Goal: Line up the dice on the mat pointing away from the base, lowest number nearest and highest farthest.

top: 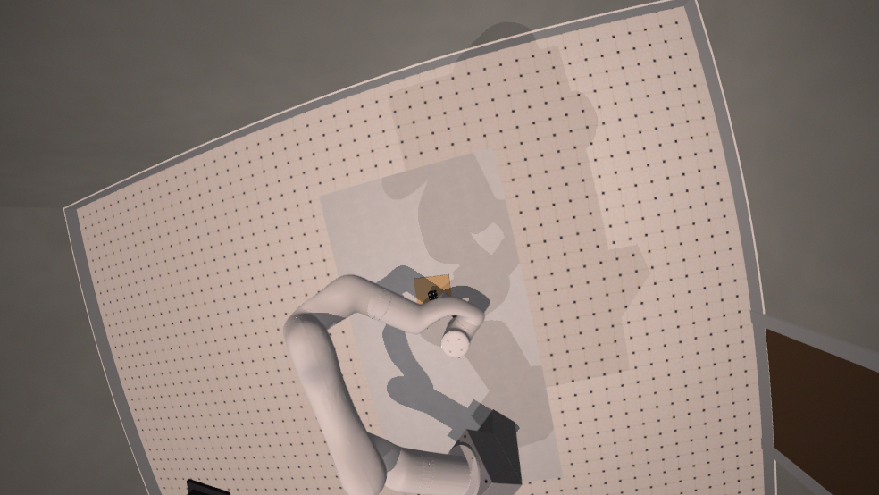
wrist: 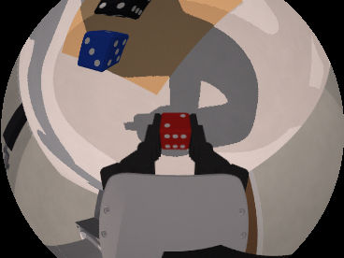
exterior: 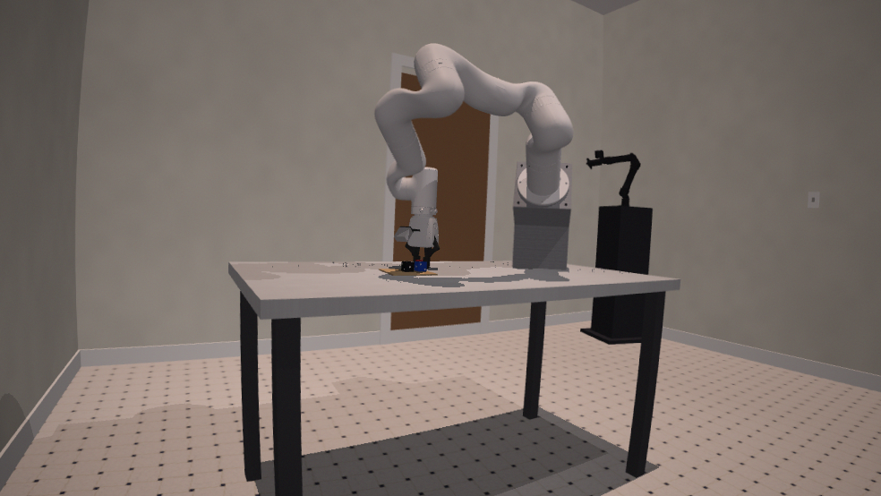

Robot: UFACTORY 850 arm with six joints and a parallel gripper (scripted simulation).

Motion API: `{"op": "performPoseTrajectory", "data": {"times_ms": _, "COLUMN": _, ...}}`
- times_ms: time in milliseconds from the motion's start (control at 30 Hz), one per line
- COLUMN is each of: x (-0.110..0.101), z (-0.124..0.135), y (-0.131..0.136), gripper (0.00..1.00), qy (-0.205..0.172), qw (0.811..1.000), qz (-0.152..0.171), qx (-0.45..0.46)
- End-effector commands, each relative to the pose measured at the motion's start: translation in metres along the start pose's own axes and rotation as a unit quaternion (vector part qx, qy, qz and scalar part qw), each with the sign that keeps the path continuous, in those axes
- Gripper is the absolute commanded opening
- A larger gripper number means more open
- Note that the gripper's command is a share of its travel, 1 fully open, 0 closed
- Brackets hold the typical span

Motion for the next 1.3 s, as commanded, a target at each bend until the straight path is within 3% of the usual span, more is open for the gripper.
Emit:
{"op": "performPoseTrajectory", "data": {"times_ms": 0, "x": 0.000, "z": 0.000, "y": 0.000, "gripper": 0.27, "qy": 0.000, "qw": 1.000, "qz": 0.000, "qx": 0.000}}
{"op": "performPoseTrajectory", "data": {"times_ms": 233, "x": -0.008, "z": 0.000, "y": 0.000, "gripper": 0.27, "qy": 0.000, "qw": 1.000, "qz": 0.000, "qx": 0.000}}
{"op": "performPoseTrajectory", "data": {"times_ms": 567, "x": -0.075, "z": 0.000, "y": 0.000, "gripper": 0.27, "qy": 0.000, "qw": 1.000, "qz": 0.000, "qx": 0.000}}
{"op": "performPoseTrajectory", "data": {"times_ms": 633, "x": -0.075, "z": 0.000, "y": 0.000, "gripper": 0.27, "qy": 0.000, "qw": 1.000, "qz": 0.000, "qx": 0.000}}
{"op": "performPoseTrajectory", "data": {"times_ms": 767, "x": -0.095, "z": 0.000, "y": 0.000, "gripper": 0.27, "qy": 0.000, "qw": 1.000, "qz": 0.000, "qx": 0.000}}
{"op": "performPoseTrajectory", "data": {"times_ms": 1267, "x": -0.100, "z": -0.001, "y": 0.000, "gripper": 0.27, "qy": 0.000, "qw": 1.000, "qz": 0.000, "qx": 0.002}}
Point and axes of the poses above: the point where the finger pads meet when closed, its own x axis out along the fingers, its own y axis across the jaws, z = x × y, the point moved 5 cm from there along -x, back along the fingers, and after that the axes turned 6 degrees about -x, right-handed, at the moved point
